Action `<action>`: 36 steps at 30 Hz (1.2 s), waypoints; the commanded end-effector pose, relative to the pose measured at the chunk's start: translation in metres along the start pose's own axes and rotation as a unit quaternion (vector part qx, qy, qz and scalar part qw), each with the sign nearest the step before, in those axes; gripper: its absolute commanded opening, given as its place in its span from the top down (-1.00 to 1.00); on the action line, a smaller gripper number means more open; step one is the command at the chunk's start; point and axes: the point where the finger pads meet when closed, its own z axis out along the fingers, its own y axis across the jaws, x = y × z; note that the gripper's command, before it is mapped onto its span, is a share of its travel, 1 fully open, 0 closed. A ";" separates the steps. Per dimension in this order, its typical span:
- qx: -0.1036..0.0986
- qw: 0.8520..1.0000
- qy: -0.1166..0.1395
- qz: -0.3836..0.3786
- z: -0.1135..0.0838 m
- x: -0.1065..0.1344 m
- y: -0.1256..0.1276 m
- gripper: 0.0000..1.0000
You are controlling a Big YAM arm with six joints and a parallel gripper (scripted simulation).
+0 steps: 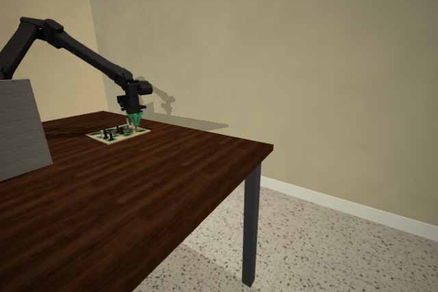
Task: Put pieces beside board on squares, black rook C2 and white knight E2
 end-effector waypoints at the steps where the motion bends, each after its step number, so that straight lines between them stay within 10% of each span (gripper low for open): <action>1: 0.002 1.000 -0.002 -0.004 0.001 -0.008 0.000 1.00; 36: 0.002 1.000 -0.002 -0.006 0.001 -0.009 0.000 1.00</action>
